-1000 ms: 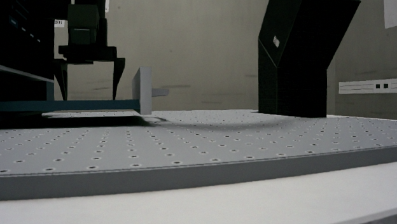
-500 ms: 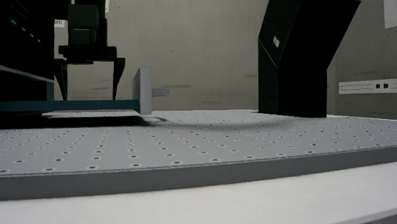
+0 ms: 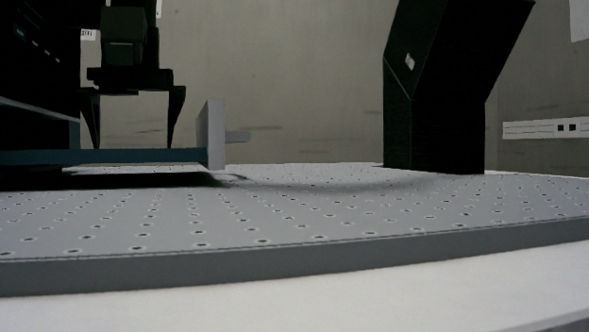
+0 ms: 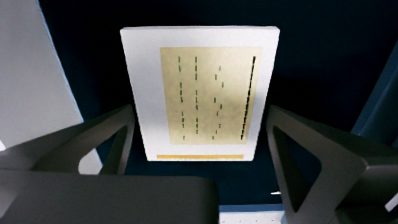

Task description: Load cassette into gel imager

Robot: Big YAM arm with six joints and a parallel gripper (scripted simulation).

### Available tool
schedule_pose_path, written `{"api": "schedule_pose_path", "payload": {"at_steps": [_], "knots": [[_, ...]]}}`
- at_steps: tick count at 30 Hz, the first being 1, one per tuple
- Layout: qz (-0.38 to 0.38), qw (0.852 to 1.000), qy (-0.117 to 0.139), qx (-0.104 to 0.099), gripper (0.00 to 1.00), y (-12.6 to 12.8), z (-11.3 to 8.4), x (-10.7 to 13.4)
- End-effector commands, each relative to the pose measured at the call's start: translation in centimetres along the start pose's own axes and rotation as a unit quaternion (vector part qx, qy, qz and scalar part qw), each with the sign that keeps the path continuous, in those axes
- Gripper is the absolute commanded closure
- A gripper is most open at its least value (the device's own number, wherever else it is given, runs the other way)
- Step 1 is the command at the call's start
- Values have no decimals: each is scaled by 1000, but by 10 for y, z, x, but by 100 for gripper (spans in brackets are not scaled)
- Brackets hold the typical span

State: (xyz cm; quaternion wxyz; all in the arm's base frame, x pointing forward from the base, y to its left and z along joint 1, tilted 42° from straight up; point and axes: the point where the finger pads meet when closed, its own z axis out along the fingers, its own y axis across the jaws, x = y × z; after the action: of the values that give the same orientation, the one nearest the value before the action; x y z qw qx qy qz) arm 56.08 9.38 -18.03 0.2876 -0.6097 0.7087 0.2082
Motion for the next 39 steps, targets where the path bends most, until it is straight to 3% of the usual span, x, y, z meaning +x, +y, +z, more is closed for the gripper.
{"api": "schedule_pose_path", "payload": {"at_steps": [1,39], "knots": [[-9,1000,-1,2,8,-7,12,-7],[-16,1000,-1,3,8,-10,2,-14]]}}
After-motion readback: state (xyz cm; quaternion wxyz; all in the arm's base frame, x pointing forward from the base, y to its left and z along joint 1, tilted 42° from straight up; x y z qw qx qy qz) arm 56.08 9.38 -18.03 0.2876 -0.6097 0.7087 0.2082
